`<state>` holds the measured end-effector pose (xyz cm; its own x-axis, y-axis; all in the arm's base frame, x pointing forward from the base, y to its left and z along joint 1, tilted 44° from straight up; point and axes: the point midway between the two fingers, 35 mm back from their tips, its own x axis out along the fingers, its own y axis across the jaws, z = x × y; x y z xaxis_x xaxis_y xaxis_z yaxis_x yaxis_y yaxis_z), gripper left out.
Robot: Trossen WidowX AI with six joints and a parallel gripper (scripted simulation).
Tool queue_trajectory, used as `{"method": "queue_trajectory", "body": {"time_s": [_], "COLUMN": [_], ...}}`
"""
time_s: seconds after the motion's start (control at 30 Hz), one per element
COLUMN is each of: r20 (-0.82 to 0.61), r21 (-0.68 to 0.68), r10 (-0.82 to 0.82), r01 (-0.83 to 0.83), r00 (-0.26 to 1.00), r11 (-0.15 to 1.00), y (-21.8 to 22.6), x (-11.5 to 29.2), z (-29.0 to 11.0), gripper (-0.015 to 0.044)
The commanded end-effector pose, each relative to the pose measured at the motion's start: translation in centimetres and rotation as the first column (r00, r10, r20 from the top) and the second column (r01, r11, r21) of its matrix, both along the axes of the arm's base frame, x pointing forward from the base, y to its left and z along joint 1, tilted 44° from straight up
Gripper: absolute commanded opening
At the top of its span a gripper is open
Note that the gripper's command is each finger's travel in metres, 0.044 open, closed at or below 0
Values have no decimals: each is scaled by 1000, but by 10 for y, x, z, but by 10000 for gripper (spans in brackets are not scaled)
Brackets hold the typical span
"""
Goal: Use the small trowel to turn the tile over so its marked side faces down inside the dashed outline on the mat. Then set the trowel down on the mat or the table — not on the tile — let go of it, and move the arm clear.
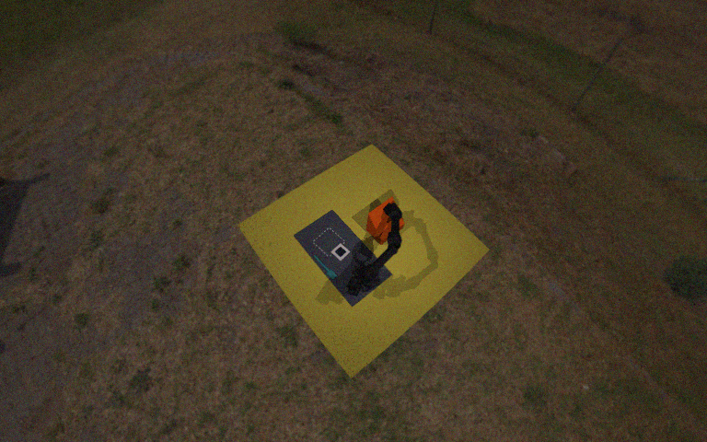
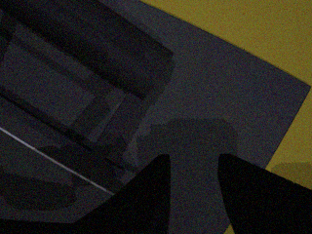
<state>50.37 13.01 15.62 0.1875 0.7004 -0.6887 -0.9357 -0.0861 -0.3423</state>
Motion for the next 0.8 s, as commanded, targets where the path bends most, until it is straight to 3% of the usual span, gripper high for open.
{"method": "queue_trajectory", "body": {"time_s": [0.0, 0.37, 0.77], "r20": [102, 339, 521], "r21": [-38, -163, -349], "r10": [115, 375, 613], "r01": [-111, -339, -507], "r00": [988, 863, 595], "r11": [993, 927, 788], "y": [4, 12, 20], "x": [1, 4, 6], "z": [-3, 4, 11], "gripper": [100, 100, 100]}}
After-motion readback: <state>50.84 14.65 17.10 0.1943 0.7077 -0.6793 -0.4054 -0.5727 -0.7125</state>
